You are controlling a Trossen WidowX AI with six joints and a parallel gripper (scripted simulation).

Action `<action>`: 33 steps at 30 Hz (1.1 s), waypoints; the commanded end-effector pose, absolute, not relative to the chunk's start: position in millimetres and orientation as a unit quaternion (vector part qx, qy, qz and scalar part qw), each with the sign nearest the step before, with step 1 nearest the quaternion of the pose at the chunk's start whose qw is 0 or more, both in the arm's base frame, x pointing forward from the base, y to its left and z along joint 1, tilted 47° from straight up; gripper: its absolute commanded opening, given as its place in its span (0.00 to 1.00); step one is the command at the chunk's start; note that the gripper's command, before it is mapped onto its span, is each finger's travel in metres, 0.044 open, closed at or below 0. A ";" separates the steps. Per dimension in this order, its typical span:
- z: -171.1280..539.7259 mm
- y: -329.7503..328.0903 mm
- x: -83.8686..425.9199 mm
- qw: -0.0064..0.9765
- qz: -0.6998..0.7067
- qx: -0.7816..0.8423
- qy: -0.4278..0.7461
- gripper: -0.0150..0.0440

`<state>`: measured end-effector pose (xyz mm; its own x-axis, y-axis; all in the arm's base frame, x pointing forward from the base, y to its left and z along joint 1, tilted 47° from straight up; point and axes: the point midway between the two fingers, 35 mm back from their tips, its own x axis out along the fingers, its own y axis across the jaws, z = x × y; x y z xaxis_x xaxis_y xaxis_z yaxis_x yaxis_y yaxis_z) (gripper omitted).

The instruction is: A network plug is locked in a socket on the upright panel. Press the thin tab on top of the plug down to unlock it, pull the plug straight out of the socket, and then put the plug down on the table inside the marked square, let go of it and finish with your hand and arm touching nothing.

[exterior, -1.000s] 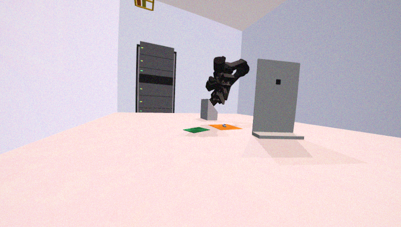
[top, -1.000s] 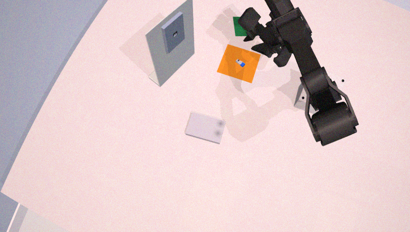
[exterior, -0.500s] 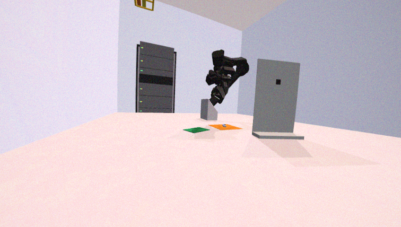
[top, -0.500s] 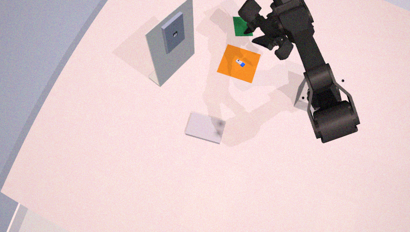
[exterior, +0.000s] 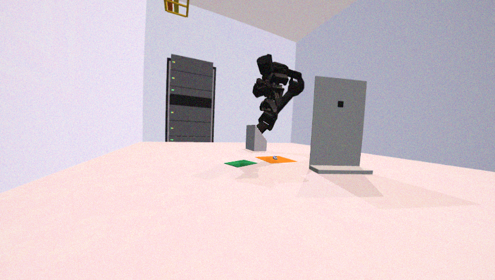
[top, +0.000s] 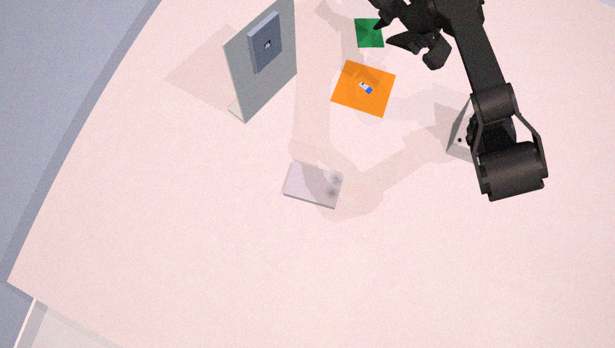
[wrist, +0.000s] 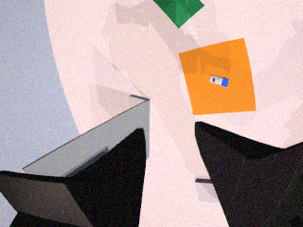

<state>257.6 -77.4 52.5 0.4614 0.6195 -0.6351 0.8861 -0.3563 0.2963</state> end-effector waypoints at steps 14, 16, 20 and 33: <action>77.7 -98.6 257.4 0.312 -0.211 0.796 0.473 0.74; 77.7 -98.6 257.4 0.312 -0.211 0.796 0.473 0.83; 77.7 -98.6 257.4 0.312 -0.211 0.796 0.473 1.00; 77.7 -98.6 257.4 0.312 -0.211 0.796 0.473 1.00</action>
<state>257.8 -98.2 77.9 0.4661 0.6229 -0.6283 0.8838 -0.3607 0.2980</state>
